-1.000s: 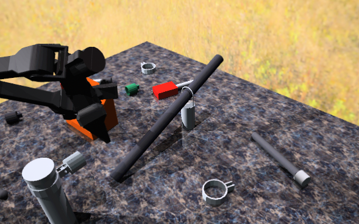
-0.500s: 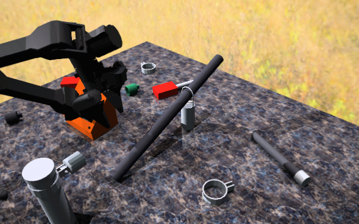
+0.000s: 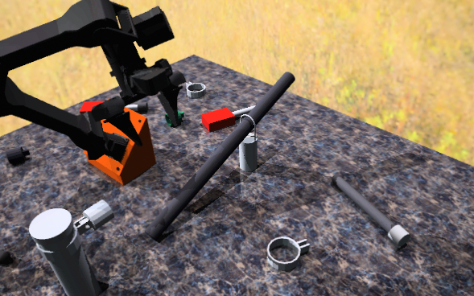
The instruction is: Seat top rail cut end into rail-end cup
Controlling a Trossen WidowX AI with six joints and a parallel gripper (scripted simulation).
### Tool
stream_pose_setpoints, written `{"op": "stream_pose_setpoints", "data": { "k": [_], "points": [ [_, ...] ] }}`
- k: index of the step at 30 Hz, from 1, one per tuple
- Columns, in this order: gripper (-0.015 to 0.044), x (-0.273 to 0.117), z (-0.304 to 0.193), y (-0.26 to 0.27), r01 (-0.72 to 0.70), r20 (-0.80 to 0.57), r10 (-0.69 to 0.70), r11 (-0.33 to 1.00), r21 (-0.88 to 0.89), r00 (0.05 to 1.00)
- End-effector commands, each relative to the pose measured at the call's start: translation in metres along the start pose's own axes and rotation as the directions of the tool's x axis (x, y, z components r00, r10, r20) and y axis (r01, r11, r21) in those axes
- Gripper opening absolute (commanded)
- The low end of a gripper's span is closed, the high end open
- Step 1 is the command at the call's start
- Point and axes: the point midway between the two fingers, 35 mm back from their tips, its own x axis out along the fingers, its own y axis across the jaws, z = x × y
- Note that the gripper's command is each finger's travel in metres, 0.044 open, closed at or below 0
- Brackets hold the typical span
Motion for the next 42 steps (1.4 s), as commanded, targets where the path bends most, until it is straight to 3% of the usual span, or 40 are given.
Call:
{"op": "stream_pose_setpoints", "data": {
  "k": [1,8,14,19,24,29,42],
  "points": [
    [0.044,-0.009,0.002,0.008,0.023,0.017,-0.026,0.99,0.14,1.0],
    [0.044,-0.008,0.001,0.009,0.024,0.013,-0.026,0.992,0.125,1.0],
    [0.044,0.016,-0.004,0.02,-0.005,-0.106,-0.02,0.972,-0.233,0.994],
    [0.044,0.044,-0.012,0.033,-0.148,-0.239,-0.004,0.775,-0.615,0.971],
    [0.044,0.071,-0.023,0.046,-0.341,-0.367,0.02,0.424,-0.839,0.93],
    [0.044,0.093,-0.033,0.056,-0.473,-0.471,0.048,0.052,-0.879,0.881],
    [0.044,0.094,-0.034,0.056,-0.477,-0.475,0.049,0.038,-0.878,0.879]
  ]
}}
